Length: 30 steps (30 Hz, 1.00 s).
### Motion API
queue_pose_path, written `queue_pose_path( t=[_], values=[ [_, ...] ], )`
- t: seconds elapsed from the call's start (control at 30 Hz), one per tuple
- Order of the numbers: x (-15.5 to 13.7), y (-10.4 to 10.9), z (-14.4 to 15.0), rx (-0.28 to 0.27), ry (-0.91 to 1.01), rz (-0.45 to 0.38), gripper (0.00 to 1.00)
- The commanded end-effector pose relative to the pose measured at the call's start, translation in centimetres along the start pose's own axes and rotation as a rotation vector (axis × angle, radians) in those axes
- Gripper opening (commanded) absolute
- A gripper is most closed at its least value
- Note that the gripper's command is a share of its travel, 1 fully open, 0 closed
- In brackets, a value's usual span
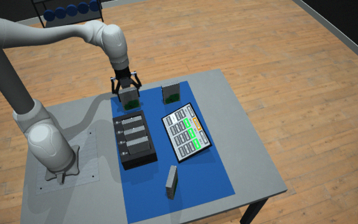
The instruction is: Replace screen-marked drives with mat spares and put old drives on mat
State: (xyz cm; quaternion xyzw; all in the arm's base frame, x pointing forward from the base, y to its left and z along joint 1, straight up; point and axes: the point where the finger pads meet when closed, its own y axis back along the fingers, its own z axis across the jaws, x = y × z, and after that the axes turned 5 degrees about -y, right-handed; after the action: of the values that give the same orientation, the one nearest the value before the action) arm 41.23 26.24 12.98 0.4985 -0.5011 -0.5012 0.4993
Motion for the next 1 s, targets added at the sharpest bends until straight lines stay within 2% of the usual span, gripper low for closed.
queue_pose_path(
  t=[0.0,0.97],
  values=[
    [-0.03,0.03,-0.03,0.001,0.000,-0.001,0.10],
    [-0.03,-0.83,-0.03,0.001,0.000,-0.001,0.10]
  ],
)
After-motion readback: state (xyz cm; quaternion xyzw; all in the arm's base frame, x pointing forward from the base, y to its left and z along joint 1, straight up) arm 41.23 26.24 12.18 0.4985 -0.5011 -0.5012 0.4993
